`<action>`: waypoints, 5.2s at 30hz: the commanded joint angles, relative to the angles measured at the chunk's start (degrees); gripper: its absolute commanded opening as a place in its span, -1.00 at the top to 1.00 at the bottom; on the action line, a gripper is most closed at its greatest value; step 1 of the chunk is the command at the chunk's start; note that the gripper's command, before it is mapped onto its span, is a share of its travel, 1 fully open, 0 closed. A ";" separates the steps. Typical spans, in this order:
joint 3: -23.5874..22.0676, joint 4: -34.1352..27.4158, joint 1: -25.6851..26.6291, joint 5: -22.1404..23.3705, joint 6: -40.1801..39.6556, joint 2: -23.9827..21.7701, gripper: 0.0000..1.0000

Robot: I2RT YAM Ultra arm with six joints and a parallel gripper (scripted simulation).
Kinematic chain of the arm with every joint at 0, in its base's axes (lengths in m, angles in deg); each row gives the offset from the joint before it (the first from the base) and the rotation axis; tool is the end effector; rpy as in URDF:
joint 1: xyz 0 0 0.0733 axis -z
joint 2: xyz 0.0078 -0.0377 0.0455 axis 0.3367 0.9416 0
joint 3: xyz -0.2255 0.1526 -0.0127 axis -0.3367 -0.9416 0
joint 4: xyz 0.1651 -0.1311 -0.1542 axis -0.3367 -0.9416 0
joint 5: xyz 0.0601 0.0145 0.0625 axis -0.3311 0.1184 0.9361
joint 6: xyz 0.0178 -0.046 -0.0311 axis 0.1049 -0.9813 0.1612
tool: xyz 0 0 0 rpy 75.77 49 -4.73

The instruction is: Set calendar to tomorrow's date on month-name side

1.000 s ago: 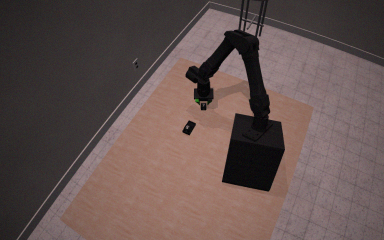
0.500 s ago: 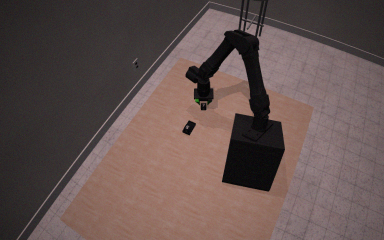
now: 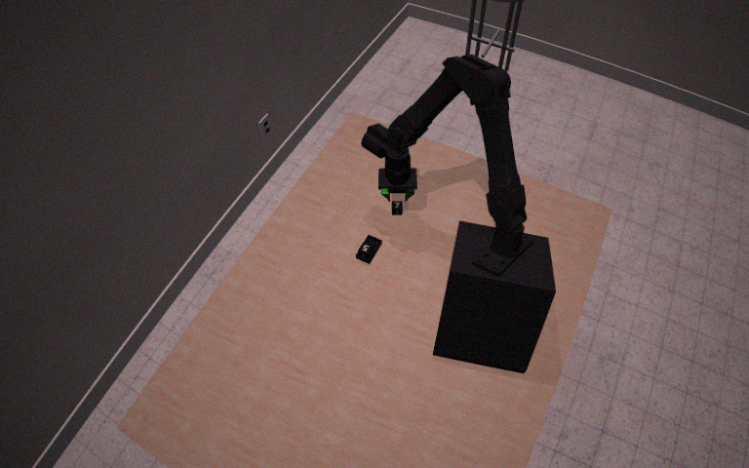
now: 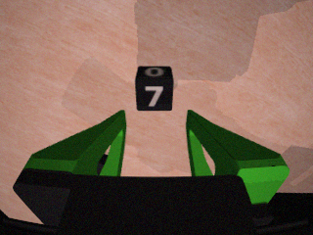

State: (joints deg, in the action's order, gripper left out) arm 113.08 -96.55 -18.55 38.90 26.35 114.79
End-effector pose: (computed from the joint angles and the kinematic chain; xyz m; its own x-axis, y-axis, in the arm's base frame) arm 0.3367 -0.0227 0.0971 -0.5761 0.6914 -0.4360 0.7956 0.5966 -0.1051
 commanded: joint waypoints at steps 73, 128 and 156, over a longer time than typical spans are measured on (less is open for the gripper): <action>-26.73 66.48 -17.42 -40.11 -11.06 7.87 0.11; -25.19 82.68 -13.44 -37.22 -17.03 20.33 0.11; -22.83 90.96 -10.91 -35.27 -20.26 28.19 0.11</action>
State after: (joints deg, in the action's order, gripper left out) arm 90.15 -6.00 -29.31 3.69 6.22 143.24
